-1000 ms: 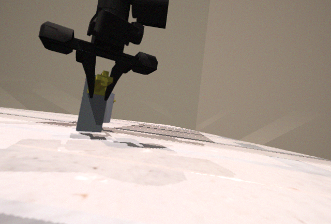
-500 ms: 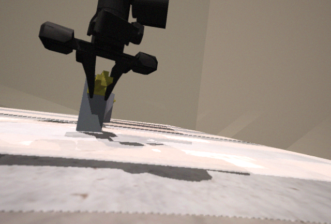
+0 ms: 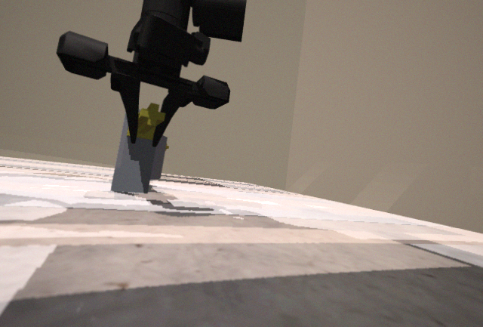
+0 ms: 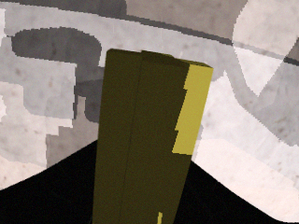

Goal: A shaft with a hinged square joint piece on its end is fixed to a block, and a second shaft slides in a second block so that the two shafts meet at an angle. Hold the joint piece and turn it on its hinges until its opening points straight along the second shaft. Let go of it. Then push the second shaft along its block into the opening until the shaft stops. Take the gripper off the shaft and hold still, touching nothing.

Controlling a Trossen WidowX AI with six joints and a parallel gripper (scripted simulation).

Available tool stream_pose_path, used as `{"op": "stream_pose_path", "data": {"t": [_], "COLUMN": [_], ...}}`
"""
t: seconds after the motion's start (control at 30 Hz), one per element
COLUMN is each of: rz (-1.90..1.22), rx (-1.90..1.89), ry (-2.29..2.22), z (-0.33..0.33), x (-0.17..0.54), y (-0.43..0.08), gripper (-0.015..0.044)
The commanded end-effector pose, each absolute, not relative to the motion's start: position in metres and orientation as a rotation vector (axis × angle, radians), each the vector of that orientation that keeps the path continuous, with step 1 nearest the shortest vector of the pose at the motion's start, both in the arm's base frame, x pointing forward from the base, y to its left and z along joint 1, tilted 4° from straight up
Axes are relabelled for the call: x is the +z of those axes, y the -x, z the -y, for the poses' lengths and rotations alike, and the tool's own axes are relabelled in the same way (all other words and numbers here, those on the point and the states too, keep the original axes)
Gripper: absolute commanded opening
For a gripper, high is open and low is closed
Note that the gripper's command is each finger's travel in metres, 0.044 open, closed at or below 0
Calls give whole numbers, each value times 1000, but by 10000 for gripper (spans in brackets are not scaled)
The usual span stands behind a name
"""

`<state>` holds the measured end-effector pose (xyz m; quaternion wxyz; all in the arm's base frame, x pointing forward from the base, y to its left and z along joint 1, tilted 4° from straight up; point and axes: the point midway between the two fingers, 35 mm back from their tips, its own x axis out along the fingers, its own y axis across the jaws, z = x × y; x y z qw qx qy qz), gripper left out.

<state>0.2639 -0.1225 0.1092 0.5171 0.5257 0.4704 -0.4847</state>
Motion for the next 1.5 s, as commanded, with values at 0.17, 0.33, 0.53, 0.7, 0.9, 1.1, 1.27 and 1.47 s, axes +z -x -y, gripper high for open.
{"op": "stream_pose_path", "data": {"t": [0.17, 0.33, 0.53, 0.7, 0.9, 1.1, 1.27, 1.47], "rz": [-1129, -1129, -1129, -1129, -1129, -1129, -1129, -1135], "rx": [-1164, -1164, -1164, -1164, -1164, -1164, -1164, -1156], "ry": [-1262, -1262, -1262, -1262, -1262, -1262, -1262, -1270], "z": [123, 123, 123, 123, 123, 123, 123, 123], "x": [109, 109, 109, 109, 109, 109, 109, 129], "y": [-264, -264, -264, -264, -264, -264, -264, -263], "gripper": [0, 67, 146, 277, 434, 440, 440, 440]}}
